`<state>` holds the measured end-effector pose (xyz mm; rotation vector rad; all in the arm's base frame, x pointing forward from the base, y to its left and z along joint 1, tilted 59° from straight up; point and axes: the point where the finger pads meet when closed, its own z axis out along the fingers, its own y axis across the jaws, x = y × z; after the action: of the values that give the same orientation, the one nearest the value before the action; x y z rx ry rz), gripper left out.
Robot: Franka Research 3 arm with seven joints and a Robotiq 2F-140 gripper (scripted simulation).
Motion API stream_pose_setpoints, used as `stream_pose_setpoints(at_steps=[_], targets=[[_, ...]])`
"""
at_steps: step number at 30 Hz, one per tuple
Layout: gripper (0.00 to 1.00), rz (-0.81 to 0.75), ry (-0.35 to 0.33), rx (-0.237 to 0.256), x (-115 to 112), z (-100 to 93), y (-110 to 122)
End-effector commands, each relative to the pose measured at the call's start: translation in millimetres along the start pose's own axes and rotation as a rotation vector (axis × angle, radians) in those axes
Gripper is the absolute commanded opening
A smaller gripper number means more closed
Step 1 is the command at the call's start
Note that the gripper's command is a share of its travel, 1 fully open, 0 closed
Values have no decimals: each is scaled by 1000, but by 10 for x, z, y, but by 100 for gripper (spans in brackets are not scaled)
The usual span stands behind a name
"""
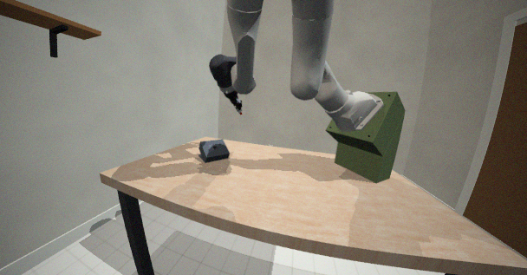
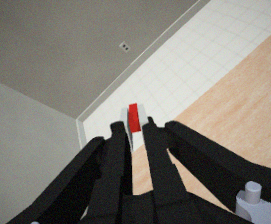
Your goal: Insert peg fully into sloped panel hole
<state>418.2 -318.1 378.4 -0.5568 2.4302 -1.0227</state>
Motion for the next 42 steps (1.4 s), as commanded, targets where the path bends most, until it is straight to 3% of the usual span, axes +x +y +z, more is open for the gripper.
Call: stream_pose_setpoints(at_steps=[1,22,42], targets=[[0,-137,-34,32,-103,-57,-60],[0,-607,-129,212,-677,-474,-197],[0,-1052,-192,390,-1171,-910,-103]])
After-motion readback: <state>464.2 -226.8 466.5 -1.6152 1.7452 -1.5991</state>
